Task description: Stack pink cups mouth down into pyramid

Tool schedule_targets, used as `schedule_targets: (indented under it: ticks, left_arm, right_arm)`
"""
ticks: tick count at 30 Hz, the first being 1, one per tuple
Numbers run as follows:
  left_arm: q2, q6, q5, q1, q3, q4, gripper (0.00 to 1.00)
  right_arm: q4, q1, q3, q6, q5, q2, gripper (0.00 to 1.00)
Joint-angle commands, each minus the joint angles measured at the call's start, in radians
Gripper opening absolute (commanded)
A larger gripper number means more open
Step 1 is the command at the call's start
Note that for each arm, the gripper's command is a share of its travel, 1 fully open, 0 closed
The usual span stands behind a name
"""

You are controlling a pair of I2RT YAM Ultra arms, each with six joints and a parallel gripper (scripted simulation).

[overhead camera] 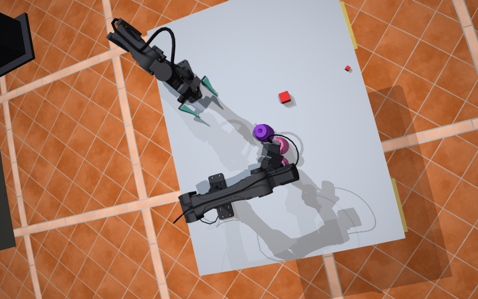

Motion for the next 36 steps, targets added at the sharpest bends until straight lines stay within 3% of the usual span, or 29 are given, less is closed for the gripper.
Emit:
schedule_targets:
  ticks: [1, 11, 36]
  left_arm:
    - [-0.015, -0.005, -0.002, -0.003, 0.001, 0.006, 1.00]
    - [-0.015, -0.005, -0.002, -0.003, 0.001, 0.006, 1.00]
    - [-0.015, -0.005, -0.002, -0.003, 0.001, 0.006, 1.00]
  right_arm:
    - [0.059, -0.011, -0.036, -0.005, -0.020, -0.033, 0.00]
    - [0.153, -0.011, -0.133, -0.005, -0.020, -0.038, 0.00]
    - [0.281, -0.011, -0.253, -0.003, -0.020, -0.022, 0.00]
